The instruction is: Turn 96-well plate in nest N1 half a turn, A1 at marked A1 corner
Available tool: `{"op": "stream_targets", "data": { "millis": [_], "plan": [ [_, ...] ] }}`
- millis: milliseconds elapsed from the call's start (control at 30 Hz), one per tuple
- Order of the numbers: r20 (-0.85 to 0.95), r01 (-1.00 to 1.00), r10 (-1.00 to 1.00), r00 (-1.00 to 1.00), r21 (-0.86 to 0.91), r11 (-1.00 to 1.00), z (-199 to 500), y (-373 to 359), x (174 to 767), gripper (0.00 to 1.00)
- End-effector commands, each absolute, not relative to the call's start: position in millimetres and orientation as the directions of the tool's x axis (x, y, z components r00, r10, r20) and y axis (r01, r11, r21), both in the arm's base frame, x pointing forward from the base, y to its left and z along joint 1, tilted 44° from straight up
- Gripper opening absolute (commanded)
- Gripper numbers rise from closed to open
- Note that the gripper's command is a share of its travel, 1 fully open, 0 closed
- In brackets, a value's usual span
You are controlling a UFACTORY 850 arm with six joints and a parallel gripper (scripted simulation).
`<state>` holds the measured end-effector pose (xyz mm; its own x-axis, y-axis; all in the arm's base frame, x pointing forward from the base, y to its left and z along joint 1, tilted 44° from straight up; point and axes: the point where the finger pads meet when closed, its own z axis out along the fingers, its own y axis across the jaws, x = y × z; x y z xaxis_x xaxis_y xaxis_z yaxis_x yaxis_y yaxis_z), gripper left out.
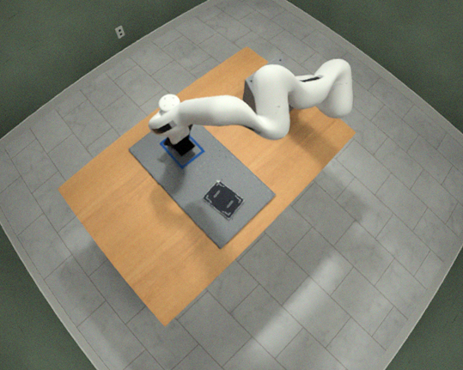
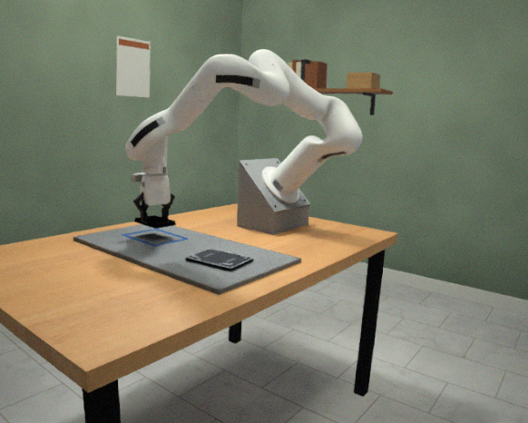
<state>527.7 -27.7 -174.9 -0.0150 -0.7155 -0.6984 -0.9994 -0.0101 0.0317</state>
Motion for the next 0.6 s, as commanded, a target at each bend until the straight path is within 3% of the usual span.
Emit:
{"op": "stream_targets", "data": {
  "millis": [0,567],
  "plan": [
    [-0.698,-1.000,-0.716,-0.014,0.030,-0.009,-167.1,-35.5,528.9,0.00],
    [-0.698,-1.000,-0.716,-0.014,0.030,-0.009,-151.6,-50.6,529.5,0.00]
  ]
}}
